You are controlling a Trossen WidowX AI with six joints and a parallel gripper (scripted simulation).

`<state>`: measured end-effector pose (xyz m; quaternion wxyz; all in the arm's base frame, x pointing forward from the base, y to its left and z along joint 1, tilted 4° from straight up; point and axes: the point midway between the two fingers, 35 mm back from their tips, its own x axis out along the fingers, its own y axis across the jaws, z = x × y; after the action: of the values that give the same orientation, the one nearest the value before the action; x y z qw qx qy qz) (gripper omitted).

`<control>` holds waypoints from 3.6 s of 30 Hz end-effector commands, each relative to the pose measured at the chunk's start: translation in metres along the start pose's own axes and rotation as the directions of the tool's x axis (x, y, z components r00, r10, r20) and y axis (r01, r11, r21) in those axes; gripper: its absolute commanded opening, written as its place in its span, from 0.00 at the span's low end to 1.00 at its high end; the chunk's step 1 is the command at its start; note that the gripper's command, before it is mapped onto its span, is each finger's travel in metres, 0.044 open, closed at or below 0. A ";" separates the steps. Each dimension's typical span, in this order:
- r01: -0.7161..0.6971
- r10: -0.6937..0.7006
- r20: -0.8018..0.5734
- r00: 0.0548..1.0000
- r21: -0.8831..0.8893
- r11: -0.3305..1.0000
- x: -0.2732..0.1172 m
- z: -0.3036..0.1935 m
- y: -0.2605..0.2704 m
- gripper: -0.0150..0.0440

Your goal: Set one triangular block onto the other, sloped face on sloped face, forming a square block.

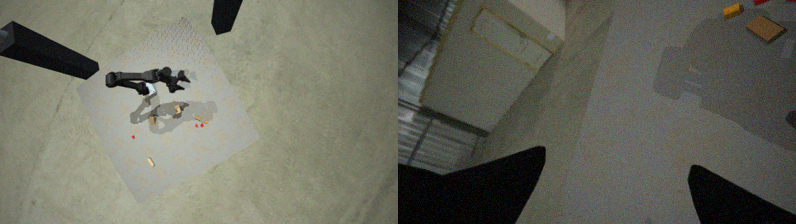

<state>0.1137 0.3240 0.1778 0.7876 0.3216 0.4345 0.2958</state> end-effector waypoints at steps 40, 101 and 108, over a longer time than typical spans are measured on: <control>-0.821 -0.656 -0.513 0.553 -0.471 -0.323 0.063 0.139 -0.139 1.00; -0.699 -0.550 -0.767 0.331 0.193 -0.688 0.062 0.138 -0.195 1.00; -0.703 -0.555 -0.769 0.317 0.202 -0.682 0.065 0.129 -0.202 1.00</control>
<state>0.2958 0.2156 0.0500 0.0316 -0.5349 -0.0393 0.8434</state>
